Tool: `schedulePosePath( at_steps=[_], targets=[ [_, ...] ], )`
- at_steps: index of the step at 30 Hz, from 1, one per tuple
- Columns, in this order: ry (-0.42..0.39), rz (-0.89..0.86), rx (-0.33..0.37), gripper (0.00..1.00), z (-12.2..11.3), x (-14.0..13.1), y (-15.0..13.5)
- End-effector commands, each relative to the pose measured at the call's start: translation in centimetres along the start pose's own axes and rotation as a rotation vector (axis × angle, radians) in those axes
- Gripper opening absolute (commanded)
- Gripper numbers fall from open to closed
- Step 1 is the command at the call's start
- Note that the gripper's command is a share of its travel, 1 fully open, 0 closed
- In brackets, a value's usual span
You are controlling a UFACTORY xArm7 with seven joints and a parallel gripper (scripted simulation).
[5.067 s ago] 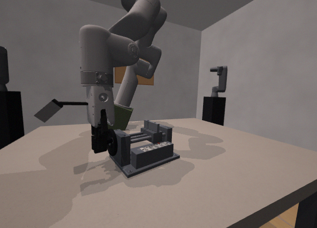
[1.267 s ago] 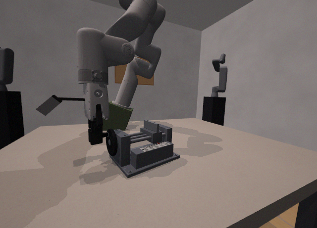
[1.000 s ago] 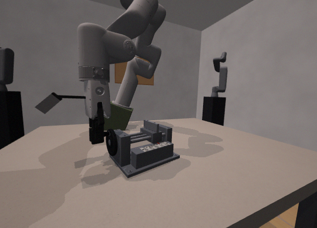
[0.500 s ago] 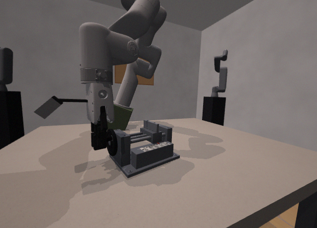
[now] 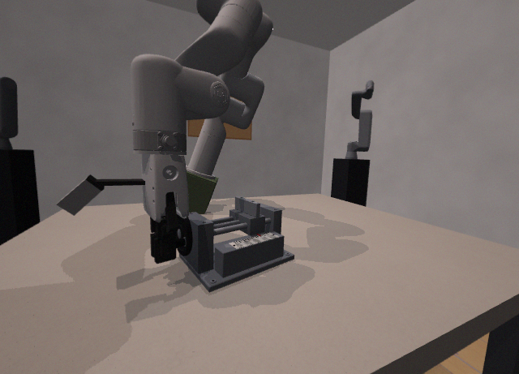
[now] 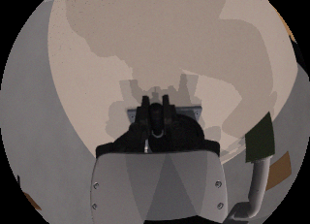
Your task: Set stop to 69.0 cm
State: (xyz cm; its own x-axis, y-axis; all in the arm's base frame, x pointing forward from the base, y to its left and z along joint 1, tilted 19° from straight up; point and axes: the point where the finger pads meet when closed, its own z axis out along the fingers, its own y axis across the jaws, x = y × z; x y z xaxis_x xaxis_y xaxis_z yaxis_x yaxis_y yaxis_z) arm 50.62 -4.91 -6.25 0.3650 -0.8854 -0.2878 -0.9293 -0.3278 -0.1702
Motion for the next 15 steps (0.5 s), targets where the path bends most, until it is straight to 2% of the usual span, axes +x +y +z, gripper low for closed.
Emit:
schedulePosePath(
  at_steps=[1,15],
  targets=[
    [0.001,0.002,0.0,0.06,0.9,0.1,0.5],
    [0.001,0.002,0.0,0.06,2.0,0.1,2.6]
  ],
)
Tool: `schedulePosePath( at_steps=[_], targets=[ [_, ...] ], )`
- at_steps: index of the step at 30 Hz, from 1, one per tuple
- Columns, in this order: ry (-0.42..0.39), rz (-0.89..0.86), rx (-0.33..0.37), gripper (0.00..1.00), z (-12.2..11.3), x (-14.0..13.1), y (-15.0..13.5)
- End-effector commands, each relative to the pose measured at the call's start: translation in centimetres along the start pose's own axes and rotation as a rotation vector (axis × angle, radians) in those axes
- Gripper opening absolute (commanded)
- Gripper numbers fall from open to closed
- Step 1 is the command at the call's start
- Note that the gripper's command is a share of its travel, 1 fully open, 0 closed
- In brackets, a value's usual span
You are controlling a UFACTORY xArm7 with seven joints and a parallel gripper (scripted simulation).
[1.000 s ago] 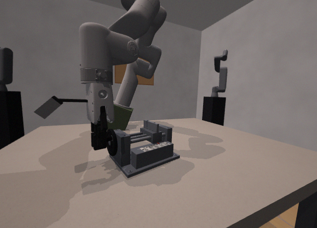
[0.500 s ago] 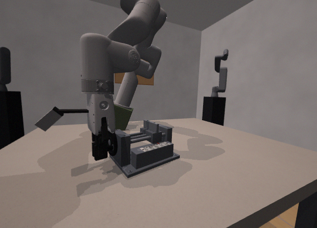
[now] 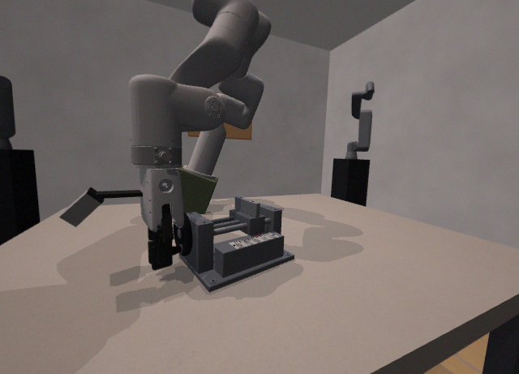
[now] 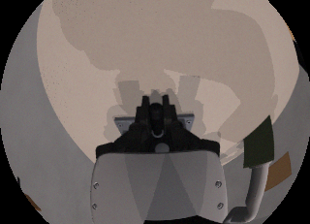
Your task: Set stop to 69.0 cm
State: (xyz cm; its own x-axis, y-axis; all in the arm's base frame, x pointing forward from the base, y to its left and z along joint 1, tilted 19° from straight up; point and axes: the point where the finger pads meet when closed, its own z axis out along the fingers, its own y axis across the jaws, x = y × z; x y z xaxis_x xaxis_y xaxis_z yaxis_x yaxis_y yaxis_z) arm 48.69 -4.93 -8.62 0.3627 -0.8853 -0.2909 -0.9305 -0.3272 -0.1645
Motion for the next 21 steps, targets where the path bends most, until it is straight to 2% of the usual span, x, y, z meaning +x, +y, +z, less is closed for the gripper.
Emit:
schedulePosePath(
  at_steps=[1,21],
  targets=[
    [0.004,-0.001,0.005,0.06,-0.1,0.1,0.5],
    [0.004,-0.001,0.005,0.06,-1.6,0.1,3.0]
  ],
)
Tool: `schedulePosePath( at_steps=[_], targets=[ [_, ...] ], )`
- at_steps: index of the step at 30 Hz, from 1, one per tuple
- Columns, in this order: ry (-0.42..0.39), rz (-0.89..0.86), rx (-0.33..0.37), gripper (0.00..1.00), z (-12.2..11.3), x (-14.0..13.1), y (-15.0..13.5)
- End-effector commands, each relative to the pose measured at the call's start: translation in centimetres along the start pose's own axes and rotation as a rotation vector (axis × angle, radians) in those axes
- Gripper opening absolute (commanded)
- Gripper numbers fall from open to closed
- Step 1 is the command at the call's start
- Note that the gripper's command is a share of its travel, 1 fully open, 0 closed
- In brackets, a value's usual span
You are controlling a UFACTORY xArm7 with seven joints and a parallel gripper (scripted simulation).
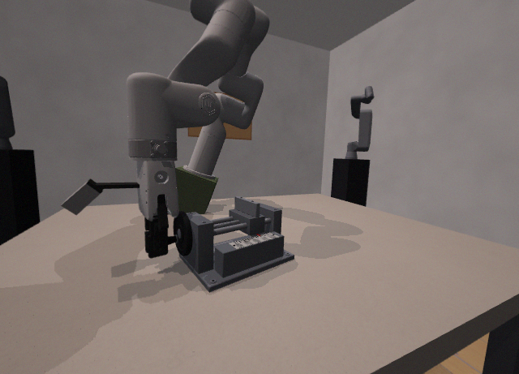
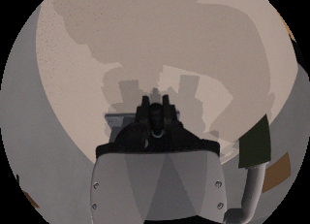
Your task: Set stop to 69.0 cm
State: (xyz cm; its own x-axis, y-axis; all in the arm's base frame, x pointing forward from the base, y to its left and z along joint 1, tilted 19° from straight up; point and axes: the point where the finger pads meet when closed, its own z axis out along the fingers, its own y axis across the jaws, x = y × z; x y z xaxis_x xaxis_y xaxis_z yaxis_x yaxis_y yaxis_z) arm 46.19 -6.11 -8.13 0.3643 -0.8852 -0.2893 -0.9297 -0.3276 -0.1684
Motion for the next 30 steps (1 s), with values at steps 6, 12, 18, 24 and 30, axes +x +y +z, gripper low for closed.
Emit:
schedulePosePath(
  at_steps=[6,12,18,24,30],
  targets=[
    [0.002,0.001,0.002,0.06,-1.5,0.1,0.6],
    [0.002,0.001,0.002,0.06,-2.2,0.1,0.6],
    [0.002,0.001,0.002,0.06,-3.1,0.1,0.2],
    [0.002,0.001,0.002,0.06,-3.9,0.1,-0.3],
    [0.002,0.001,0.002,0.06,-4.2,0.1,-0.8]
  ],
)
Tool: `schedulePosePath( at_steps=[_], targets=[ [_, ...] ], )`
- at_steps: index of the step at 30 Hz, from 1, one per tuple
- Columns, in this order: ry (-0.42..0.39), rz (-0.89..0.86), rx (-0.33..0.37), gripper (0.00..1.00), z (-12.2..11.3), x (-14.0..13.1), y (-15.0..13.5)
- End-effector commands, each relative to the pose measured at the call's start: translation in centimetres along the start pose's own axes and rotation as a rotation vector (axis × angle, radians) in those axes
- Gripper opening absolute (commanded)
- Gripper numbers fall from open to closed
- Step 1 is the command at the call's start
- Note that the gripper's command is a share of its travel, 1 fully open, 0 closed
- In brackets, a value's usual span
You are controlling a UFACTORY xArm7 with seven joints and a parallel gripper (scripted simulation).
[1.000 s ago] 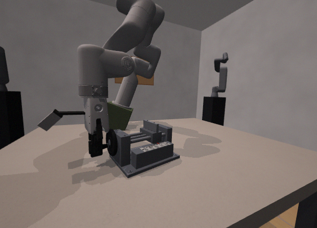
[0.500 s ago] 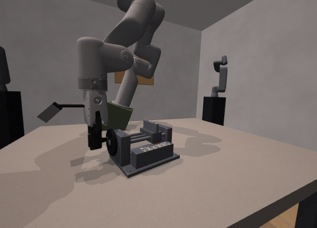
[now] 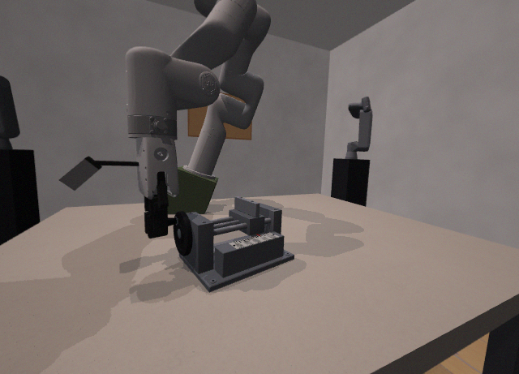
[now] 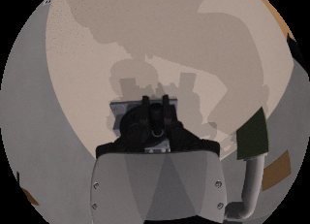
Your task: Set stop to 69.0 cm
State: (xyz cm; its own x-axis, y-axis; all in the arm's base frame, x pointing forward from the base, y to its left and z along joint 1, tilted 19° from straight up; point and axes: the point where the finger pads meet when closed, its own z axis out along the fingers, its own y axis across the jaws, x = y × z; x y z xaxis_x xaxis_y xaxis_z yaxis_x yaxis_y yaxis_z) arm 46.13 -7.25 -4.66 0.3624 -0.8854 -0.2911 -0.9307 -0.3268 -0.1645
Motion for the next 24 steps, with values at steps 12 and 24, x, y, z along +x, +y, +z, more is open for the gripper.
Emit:
schedulePosePath(
  at_steps=[12,24],
  targets=[
    [0.004,-0.001,0.005,0.06,-0.9,0.1,-1.8],
    [0.004,-0.001,0.005,0.06,-0.8,0.1,-2.7]
  ],
)
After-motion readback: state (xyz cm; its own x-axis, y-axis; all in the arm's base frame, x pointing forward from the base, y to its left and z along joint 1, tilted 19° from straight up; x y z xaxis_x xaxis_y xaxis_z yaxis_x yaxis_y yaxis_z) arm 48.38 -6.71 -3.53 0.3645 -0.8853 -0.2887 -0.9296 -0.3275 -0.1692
